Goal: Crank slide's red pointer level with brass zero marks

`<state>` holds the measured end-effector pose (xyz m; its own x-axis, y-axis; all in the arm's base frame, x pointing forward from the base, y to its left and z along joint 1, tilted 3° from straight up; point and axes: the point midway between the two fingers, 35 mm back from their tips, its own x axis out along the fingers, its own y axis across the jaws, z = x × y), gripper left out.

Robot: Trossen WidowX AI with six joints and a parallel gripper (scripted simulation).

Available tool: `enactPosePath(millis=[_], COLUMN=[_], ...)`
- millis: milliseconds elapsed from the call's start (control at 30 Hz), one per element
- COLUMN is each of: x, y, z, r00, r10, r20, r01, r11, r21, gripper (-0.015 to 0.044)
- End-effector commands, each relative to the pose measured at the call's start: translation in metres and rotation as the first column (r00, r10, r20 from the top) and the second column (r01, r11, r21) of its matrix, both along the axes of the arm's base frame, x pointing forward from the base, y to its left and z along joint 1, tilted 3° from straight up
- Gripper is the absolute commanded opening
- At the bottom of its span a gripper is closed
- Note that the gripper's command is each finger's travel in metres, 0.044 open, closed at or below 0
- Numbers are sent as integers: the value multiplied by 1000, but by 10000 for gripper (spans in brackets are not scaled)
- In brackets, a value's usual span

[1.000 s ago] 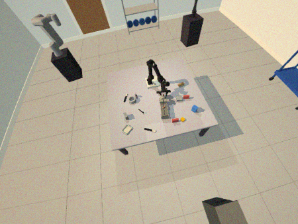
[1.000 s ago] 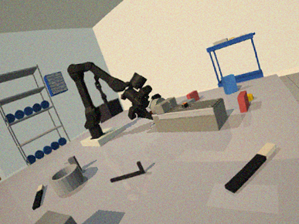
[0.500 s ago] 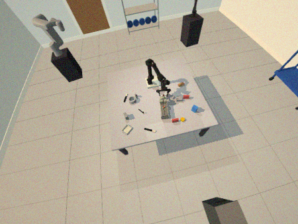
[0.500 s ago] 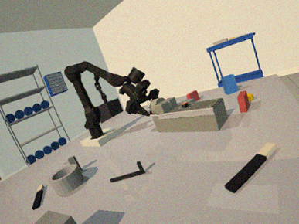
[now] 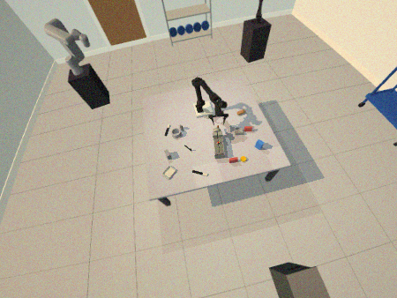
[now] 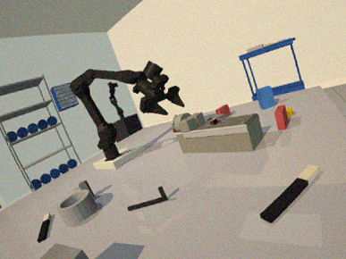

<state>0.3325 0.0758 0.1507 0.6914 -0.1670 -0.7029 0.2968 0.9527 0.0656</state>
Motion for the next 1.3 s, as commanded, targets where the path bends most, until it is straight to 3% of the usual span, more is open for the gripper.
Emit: enactPosePath(millis=[0, 267, 633, 1033, 1267], x=[-1, -3, 52, 100, 103], y=[-1, -7, -38, -89, -87], z=[26, 55, 57, 59, 25], r00=[1000, 1000, 977, 924, 924], r10=[4, 12, 193, 372, 372], r20=[5, -3, -93, -89, -89], r01=[-4, -12, -194, -372, -372], r11=[1000, 1000, 981, 928, 928], r21=[4, 2, 6, 16, 16], gripper=[440, 440, 440, 440, 440])
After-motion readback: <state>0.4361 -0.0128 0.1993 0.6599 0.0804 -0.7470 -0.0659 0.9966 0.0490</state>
